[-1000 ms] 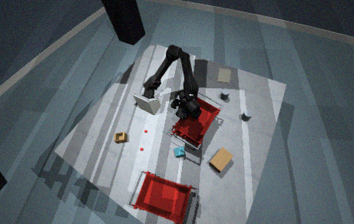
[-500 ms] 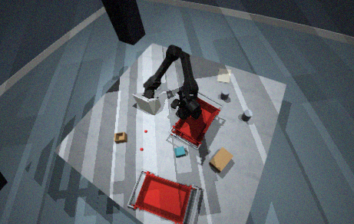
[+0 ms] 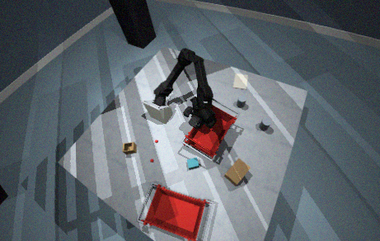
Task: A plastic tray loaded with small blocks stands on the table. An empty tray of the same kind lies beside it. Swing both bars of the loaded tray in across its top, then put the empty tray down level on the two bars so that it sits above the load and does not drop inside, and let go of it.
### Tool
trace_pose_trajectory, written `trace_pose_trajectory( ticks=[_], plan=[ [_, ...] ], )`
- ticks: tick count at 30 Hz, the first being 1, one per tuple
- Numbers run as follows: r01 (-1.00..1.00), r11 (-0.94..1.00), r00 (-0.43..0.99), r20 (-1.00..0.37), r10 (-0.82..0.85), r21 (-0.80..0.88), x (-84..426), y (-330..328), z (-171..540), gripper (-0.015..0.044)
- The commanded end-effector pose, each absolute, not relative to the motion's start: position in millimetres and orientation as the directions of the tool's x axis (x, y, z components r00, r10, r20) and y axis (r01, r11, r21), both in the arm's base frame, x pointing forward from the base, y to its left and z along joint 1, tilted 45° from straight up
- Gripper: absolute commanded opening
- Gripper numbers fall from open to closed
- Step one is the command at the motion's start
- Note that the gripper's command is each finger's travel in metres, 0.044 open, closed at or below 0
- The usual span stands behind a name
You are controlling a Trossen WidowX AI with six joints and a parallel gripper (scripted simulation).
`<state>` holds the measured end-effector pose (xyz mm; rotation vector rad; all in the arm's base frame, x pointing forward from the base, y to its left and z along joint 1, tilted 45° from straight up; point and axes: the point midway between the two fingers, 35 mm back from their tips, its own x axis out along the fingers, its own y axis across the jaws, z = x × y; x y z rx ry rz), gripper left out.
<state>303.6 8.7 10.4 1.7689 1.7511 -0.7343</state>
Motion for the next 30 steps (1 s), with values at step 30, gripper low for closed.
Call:
trace_pose_trajectory(
  ticks=[30],
  plan=[
    [1.000, 0.001, -0.015, -0.709, 0.705, -0.020, 296.1, 19.0, 2.2, 0.0000]
  ],
)
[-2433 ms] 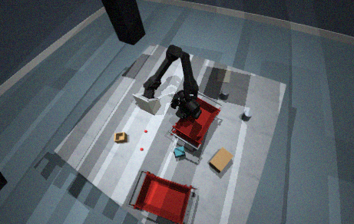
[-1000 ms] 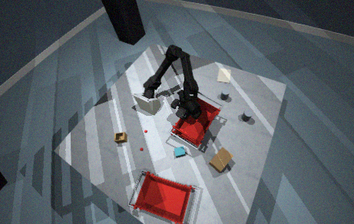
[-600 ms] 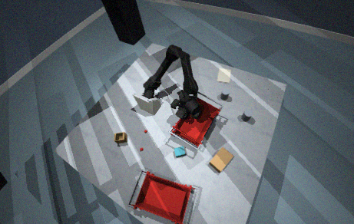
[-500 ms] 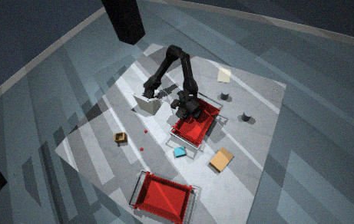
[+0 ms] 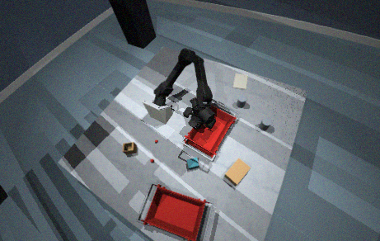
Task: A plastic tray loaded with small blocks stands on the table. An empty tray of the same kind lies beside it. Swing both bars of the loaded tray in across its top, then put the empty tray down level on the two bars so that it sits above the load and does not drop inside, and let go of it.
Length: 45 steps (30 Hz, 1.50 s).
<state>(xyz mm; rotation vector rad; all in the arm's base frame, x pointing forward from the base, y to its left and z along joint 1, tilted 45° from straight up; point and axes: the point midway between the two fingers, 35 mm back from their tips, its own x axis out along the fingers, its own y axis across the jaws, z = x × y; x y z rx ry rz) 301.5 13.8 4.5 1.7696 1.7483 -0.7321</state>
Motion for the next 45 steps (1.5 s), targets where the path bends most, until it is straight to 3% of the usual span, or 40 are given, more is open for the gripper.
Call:
trace_pose_trajectory(
  ticks=[1, 45],
  plan=[
    [1.000, 0.001, -0.015, -0.709, 0.705, -0.020, 296.1, 19.0, 2.2, 0.0000],
    [1.000, -0.010, 0.008, -0.709, 0.705, 0.001, 300.8, 15.0, 3.7, 0.0000]
  ],
)
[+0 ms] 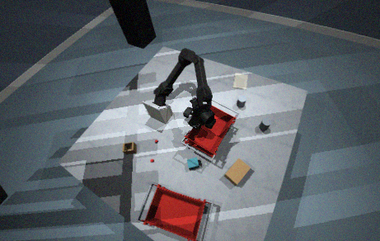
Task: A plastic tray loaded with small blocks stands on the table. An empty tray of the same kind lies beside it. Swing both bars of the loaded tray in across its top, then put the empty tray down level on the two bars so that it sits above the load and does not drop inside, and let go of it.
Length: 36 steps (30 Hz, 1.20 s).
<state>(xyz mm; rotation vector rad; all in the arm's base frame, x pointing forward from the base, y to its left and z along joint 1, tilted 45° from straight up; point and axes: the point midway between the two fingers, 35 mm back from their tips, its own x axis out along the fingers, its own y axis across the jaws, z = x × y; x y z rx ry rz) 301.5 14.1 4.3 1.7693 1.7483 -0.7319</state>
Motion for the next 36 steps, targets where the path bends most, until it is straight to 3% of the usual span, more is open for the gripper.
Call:
trace_pose_trajectory(
  ticks=[1, 36],
  plan=[
    [1.000, -0.009, 0.005, -0.709, 0.706, -0.001, 300.2, 15.9, 2.9, 0.0000],
    [1.000, 0.001, -0.015, -0.708, 0.706, -0.020, 293.8, 25.0, -4.1, 0.0000]
  ],
)
